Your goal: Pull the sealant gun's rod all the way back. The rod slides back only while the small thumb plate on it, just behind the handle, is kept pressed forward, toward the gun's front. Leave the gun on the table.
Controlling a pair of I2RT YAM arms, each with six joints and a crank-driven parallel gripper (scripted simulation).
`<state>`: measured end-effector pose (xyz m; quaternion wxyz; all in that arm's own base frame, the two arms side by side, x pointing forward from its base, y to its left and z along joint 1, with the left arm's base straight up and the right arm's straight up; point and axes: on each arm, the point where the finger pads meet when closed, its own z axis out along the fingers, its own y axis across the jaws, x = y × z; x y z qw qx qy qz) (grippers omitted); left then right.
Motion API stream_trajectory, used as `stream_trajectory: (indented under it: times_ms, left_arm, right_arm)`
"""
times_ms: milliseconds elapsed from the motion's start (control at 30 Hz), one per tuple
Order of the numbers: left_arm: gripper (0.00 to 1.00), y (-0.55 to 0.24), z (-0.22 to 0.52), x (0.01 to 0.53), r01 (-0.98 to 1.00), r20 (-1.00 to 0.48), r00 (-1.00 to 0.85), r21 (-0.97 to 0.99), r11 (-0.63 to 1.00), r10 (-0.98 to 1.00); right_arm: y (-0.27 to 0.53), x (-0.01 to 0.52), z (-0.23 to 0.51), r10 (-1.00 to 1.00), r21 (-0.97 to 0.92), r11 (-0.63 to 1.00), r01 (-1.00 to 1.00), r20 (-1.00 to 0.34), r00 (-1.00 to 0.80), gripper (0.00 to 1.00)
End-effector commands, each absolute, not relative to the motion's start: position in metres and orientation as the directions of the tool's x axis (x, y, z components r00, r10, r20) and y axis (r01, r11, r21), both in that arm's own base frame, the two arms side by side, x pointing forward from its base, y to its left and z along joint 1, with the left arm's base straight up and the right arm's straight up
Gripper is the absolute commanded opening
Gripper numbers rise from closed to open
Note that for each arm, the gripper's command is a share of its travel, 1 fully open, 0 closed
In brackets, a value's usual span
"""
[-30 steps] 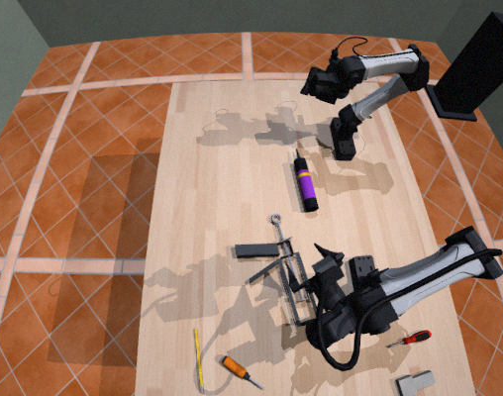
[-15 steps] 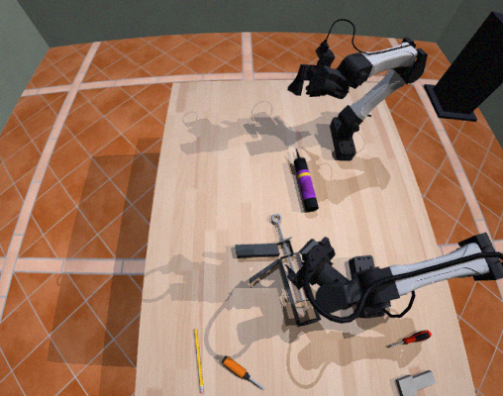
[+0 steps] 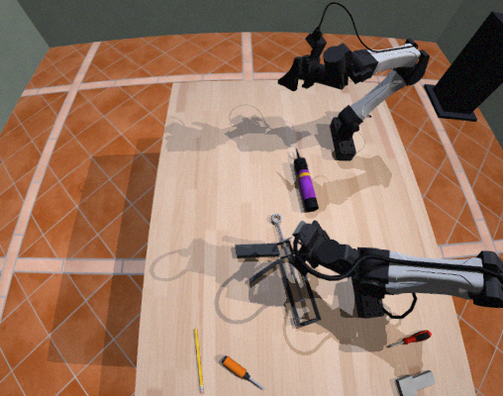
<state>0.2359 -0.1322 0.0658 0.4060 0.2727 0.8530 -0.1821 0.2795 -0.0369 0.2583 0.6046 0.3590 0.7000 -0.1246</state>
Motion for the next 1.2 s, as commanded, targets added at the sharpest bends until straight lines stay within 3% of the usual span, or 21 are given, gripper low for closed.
stream_trajectory:
  times_ms: [0,267,567,867,900,1000,1167]
  left_arm:
    - [1.0,-0.132,0.056,0.251,0.484,-0.787,-0.544,-0.009,0.875,0.293]
    - [1.0,-0.144,0.057,0.251,0.498,-0.782,-0.542,-0.005,0.867,0.307]
    - [1.0,-0.145,0.057,0.251,0.505,-0.783,-0.537,0.0,0.863,0.314]
    - [1.0,-0.145,0.057,0.251,0.504,-0.783,-0.537,0.0,0.863,0.314]
    - [0.93,-0.142,0.054,0.249,0.492,-0.772,-0.555,-0.003,0.871,0.311]
    - [0.93,-0.141,0.052,0.246,0.484,-0.757,-0.576,-0.012,0.875,0.308]
    - [0.93,-0.139,0.041,0.234,0.387,-0.647,-0.722,-0.084,0.918,0.245]
  right_arm:
    - [-0.022,0.31,0.291,0.252,0.229,0.89,0.393,-0.968,-0.005,1.0]
    - [-0.001,0.343,0.333,0.109,0.109,0.982,0.154,-0.994,0.006,1.0]
    - [0.004,0.369,0.359,0.019,0.019,1.0,0.019,-1.0,0.022,1.0]
    - [0.0,0.383,0.372,-0.003,-0.004,1.0,-0.004,-1.0,0.028,1.0]
    - [-0.001,0.384,0.37,-0.002,-0.002,1.0,-0.001,-1.0,0.022,1.0]
    - [-0.001,0.384,0.37,-0.001,-0.001,1.0,0.002,-1.0,0.021,1.0]
    - [-0.001,0.384,0.37,0.0,0.0,1.0,0.003,-1.0,0.02,1.0]
